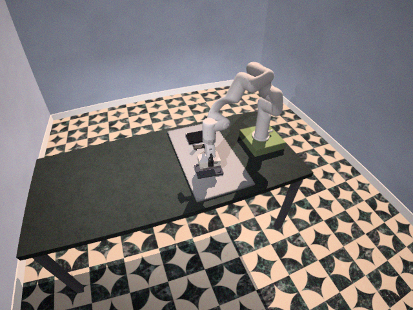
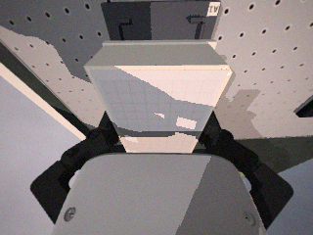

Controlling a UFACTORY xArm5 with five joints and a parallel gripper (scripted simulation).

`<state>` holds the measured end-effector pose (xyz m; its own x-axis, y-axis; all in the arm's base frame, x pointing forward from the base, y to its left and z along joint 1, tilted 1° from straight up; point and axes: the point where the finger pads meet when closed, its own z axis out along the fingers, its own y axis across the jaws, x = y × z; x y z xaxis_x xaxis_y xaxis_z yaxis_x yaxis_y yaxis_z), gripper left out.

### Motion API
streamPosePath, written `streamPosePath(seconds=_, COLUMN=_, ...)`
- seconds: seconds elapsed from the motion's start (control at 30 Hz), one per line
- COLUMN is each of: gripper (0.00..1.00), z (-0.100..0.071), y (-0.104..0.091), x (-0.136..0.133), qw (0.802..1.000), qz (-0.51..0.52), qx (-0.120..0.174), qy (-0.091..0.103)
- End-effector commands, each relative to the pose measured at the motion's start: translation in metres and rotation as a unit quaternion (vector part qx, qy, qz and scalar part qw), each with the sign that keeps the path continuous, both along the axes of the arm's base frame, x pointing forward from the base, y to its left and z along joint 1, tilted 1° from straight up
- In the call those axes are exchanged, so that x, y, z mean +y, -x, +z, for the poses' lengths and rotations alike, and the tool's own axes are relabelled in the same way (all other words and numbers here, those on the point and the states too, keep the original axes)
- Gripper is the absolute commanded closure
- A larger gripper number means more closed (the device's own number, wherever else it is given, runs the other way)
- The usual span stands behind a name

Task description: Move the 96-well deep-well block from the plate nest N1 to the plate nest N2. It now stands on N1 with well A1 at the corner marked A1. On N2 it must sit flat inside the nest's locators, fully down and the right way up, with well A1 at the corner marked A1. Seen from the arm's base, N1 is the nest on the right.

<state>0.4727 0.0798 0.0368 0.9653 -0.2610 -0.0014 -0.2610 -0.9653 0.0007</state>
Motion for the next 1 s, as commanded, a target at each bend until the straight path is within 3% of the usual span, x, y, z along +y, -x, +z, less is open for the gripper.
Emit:
streamPosePath(seconds=0.0, gripper=1.0, z=-0.005, y=-0.002, x=0.0, qw=1.0, qz=0.0, qx=-0.002, qy=0.0)
streamPosePath(seconds=0.97, gripper=1.0, z=-0.042, y=-0.002, x=0.0, qw=1.0, qz=0.0, qx=-0.002, qy=0.0)
